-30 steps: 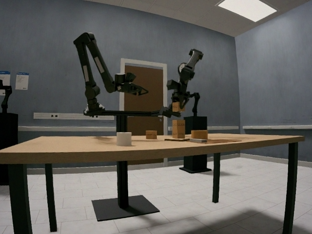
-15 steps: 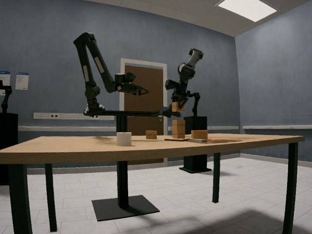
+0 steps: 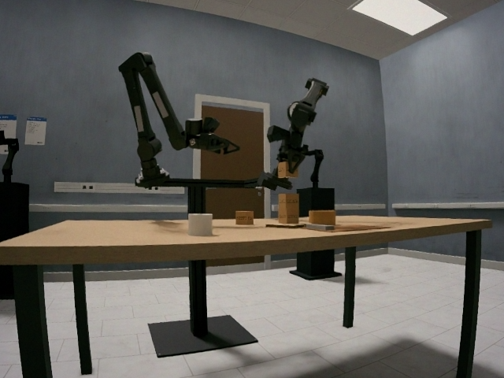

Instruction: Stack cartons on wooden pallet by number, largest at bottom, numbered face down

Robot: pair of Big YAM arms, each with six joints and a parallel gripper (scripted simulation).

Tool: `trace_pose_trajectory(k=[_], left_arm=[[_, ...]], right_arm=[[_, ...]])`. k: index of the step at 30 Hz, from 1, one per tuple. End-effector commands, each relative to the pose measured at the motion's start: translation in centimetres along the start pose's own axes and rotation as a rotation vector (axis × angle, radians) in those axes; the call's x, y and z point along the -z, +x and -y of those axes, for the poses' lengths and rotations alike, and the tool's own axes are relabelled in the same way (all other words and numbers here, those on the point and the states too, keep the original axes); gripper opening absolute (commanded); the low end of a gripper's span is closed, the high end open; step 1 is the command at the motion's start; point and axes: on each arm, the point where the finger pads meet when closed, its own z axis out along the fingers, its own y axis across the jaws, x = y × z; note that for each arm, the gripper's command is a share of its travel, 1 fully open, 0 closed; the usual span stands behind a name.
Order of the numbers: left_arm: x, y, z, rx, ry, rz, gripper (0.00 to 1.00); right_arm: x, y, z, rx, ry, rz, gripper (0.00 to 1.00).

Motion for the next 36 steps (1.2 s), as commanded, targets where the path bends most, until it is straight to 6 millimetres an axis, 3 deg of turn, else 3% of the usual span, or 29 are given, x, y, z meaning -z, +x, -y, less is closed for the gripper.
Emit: trace_pose_trajectory(k=[1, 4, 6, 12, 24, 31, 36], left_arm=[[-0.6, 0.2, -1.2, -0.003, -0.014, 0.007, 0.50], [-1.2, 0.4, -1.1, -0.003, -0.014, 0.007, 0.50], [-2.2, 1.0, 0.0, -0.006, 0.004, -0.002, 0.50], [-2.6, 0.9, -0.9, -0.003, -0.014, 0.007, 0.50], [-4.8, 1.8, 0.5, -0.006, 0.002, 0.000, 0.50], [-4.0, 1.0, -0.5, -0.011, -0.031, 0.017, 0.50], [-5.2, 1.8, 0.0, -0.003, -0.010, 0.005, 0.50]], right_arm=[[-0.2, -0.5, 0.1, -0.013, 0.005, 0.013, 1.00], [-0.2, -0.5, 0.1, -0.013, 0.005, 0.013, 1.00], [-0.2, -0.5, 0.1, -0.013, 0.005, 0.013, 1.00], [-0.2, -0.5, 0.1, -0.013, 0.005, 0.013, 1.00], [-0.2, -0.5, 0.1, -0.013, 0.005, 0.013, 1.00], [-0.2, -0.5, 0.1, -0.013, 0.005, 0.013, 1.00], [-0.2, -0.5, 0.1, -0.013, 0.005, 0.013, 1.00]])
